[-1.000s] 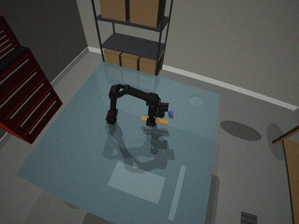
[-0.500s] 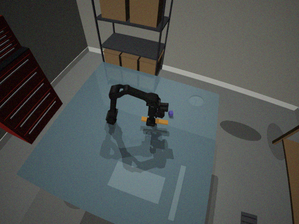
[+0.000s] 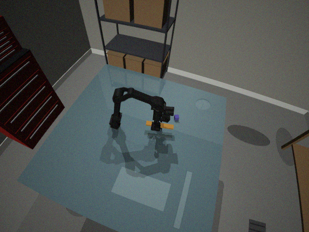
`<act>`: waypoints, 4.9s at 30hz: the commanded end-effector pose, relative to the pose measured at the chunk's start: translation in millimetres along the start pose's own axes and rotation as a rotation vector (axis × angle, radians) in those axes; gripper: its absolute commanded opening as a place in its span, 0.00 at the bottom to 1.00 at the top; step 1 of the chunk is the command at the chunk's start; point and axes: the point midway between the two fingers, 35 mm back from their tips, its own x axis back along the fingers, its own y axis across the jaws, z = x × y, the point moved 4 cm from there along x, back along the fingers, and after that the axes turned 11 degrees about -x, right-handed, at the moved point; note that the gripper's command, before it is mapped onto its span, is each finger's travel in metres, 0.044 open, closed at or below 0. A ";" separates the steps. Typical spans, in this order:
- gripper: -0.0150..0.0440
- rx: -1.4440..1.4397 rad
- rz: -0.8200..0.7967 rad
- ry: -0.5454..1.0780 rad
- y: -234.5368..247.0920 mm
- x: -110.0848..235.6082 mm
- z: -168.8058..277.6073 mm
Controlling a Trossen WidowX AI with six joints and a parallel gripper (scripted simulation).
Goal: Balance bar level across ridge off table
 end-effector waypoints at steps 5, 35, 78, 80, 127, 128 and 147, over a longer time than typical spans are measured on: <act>0.25 0.006 0.000 -0.003 0.0 -0.8 -0.5; 0.25 0.006 0.000 -0.003 0.0 -3.3 -0.6; 0.25 0.006 0.001 -0.003 -0.2 -6.9 0.1; 0.25 0.006 0.001 -0.003 -0.2 -7.2 0.1; 0.25 0.001 0.000 -0.004 -0.2 -6.3 0.3; 0.25 0.001 0.000 -0.004 -0.2 -6.3 0.3; 0.43 0.001 0.000 -0.004 -0.2 -6.3 0.3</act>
